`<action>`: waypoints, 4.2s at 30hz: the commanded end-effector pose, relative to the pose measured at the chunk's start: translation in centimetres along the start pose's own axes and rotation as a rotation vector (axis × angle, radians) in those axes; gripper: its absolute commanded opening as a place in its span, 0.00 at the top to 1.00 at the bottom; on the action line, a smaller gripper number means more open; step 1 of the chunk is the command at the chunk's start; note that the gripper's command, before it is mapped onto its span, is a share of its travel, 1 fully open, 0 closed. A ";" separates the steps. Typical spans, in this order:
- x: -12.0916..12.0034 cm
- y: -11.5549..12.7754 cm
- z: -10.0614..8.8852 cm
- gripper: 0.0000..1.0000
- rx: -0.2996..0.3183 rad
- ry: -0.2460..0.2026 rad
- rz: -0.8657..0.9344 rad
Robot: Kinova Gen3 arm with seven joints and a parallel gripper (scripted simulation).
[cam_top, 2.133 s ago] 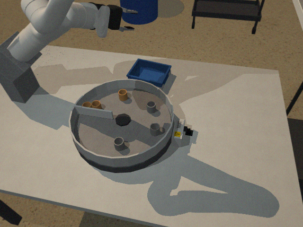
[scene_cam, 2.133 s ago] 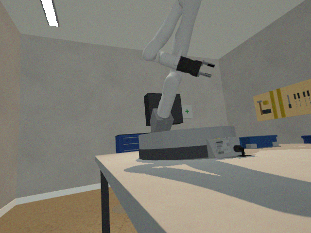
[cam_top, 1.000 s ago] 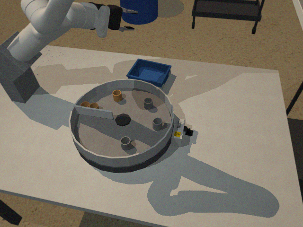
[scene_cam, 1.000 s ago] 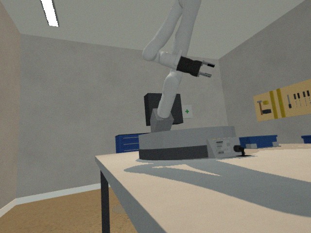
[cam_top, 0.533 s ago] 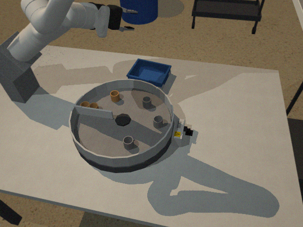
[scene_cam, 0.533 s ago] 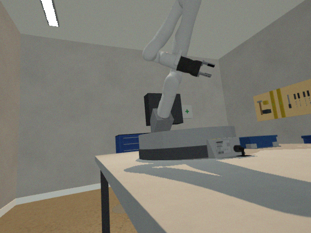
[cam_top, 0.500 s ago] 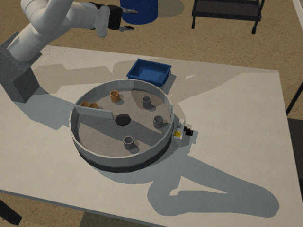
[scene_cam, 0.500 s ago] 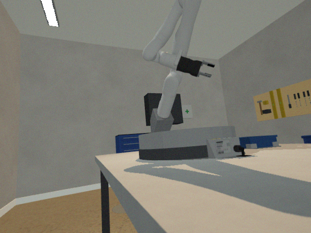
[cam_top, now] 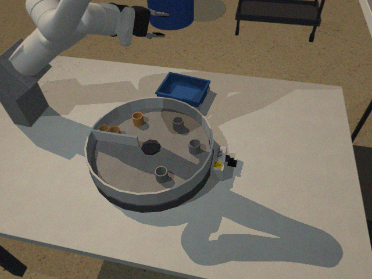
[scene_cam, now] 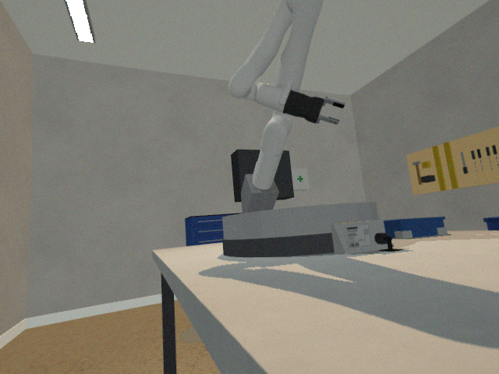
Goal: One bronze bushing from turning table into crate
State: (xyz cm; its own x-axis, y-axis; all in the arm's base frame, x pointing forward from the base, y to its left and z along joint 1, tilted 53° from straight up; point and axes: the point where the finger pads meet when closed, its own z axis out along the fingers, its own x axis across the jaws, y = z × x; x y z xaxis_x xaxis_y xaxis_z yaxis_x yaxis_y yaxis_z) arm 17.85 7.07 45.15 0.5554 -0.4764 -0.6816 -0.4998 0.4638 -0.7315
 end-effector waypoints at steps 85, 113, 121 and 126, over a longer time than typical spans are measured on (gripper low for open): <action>0.1 -0.1 0.1 0.00 0.009 0.226 0.011; 0.1 -0.1 0.0 0.00 0.009 0.226 0.011; 0.1 -0.1 0.0 0.00 0.009 0.226 0.011; 0.1 0.0 0.0 0.00 0.006 0.135 0.006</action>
State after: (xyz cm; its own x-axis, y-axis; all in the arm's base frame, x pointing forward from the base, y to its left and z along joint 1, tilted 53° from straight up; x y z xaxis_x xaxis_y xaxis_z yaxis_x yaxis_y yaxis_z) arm 17.85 7.07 45.15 0.5554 -0.4764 -0.6816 -0.4998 0.4638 -0.7315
